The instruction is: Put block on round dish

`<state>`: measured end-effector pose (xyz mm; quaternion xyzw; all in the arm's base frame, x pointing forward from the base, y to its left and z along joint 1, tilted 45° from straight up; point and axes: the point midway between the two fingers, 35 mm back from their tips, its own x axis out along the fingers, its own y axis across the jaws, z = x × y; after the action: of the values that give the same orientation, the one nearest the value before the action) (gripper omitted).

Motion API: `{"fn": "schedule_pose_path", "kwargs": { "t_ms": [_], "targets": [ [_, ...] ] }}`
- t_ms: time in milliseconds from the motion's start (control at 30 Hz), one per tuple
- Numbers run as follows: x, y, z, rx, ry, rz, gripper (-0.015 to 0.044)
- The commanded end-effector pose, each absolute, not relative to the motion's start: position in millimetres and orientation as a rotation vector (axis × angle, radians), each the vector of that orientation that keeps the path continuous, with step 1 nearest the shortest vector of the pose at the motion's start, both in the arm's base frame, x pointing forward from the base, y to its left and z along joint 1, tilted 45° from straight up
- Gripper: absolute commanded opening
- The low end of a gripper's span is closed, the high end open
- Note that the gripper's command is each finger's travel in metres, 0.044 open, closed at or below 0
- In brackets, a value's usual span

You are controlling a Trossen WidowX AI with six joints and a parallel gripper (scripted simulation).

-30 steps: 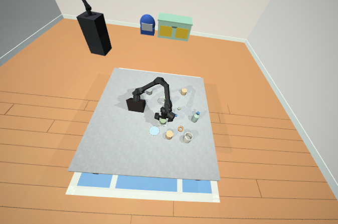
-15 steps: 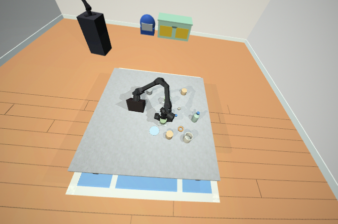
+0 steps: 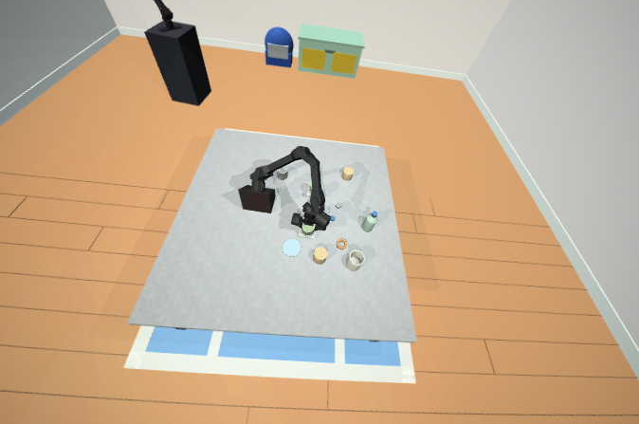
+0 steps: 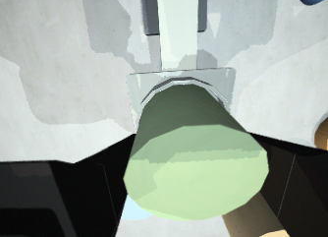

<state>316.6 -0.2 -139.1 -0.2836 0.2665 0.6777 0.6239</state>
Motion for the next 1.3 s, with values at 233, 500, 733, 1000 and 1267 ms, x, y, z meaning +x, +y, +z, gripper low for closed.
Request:
{"fn": "schedule_pose_path", "kwargs": {
  "t_ms": [233, 500, 733, 1000, 1267],
  "targets": [
    [322.2, -13.1, -128.9, -0.663, 0.61, 1.55, 0.0],
    [324.0, -20.2, -122.4, -0.664, 0.611, 1.55, 0.0],
    [325.2, -26.5, -116.5, -0.665, 0.612, 1.549, 0.0],
    [326.4, -33.7, -109.7, -0.665, 0.613, 1.549, 0.0],
    [327.2, -40.9, -102.6, -0.666, 0.613, 1.549, 0.0]
  ]
}}
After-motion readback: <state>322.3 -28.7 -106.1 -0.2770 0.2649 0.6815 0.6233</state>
